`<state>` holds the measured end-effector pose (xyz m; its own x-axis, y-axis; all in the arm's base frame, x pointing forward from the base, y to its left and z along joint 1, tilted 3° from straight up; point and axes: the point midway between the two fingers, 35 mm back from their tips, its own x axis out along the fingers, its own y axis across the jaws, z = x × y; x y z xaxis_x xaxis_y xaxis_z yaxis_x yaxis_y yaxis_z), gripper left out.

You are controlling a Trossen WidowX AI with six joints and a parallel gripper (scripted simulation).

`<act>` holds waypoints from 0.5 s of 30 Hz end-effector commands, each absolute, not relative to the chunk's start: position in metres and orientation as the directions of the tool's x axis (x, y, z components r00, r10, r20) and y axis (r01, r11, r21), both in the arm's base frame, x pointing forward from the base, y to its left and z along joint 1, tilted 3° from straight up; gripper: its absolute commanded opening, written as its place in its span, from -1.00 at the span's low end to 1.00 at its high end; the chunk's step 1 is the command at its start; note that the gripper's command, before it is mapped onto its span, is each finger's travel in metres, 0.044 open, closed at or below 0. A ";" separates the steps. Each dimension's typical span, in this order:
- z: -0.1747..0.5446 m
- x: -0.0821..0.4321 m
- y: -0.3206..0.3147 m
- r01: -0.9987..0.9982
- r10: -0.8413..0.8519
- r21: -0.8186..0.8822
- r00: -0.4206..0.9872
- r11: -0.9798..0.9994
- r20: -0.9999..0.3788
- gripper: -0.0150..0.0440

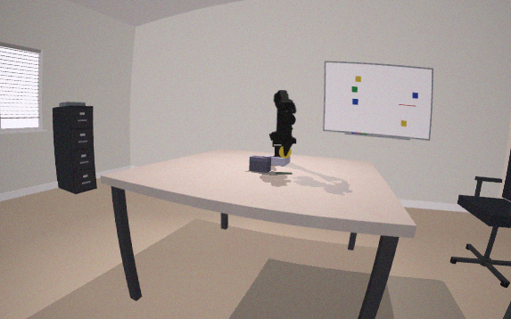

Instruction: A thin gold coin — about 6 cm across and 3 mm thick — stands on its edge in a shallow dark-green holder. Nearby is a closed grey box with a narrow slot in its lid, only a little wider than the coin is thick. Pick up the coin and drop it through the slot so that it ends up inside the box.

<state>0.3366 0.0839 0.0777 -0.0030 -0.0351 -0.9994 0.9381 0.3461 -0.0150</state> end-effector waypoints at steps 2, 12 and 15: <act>0.089 0.335 0.084 0.939 -0.038 -0.015 -0.002 0.343 -0.999 -0.49; 0.091 0.337 0.085 0.992 -0.038 -0.007 -0.002 0.128 -0.999 -0.49; 0.091 0.337 0.085 1.000 -0.038 -0.003 -0.002 0.026 -0.999 -0.49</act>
